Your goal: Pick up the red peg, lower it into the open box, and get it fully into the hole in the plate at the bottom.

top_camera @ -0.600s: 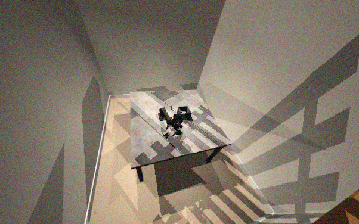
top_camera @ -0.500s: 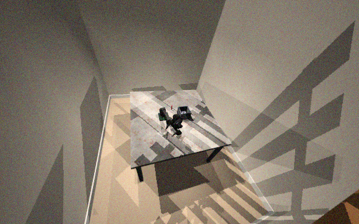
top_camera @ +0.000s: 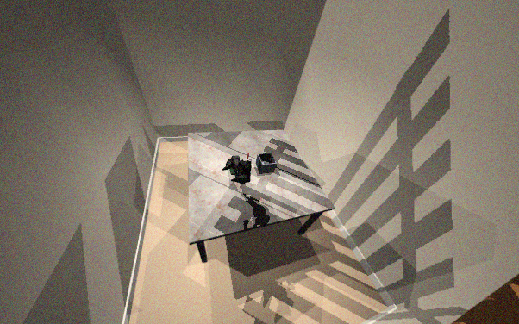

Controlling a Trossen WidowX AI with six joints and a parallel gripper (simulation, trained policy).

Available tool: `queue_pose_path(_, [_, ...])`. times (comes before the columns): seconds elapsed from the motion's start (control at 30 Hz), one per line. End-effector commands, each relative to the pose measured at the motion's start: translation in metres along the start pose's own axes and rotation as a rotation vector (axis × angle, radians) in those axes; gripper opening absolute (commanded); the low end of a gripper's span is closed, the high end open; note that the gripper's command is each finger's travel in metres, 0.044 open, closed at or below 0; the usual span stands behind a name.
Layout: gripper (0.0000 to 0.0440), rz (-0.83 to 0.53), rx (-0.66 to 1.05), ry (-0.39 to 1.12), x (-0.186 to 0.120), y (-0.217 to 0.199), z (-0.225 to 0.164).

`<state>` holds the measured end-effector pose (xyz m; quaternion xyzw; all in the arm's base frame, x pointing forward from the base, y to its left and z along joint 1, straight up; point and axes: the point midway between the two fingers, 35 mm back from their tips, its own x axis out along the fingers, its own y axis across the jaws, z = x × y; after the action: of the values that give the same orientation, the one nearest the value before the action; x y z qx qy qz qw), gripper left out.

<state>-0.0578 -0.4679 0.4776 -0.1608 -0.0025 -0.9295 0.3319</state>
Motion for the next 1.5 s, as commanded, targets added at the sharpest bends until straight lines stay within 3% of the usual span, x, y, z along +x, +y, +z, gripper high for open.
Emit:
queue_pose_path(0.0, [0.0440, -0.071, 0.078, -0.087, 0.007, -0.040, 0.026])
queue_pose_path(0.33, [0.0440, -0.263, 0.234, -0.340, 0.006, -0.143, 0.082])
queue_pose_path(0.67, [0.0440, -0.456, 0.331, -0.622, -0.031, -0.241, 0.130])
queue_pose_path(1.03, [0.0440, -0.671, 0.371, -0.946, -0.107, -0.330, 0.168])
queue_pose_path(1.47, [0.0440, -0.930, 0.365, -1.328, -0.227, -0.398, 0.185])
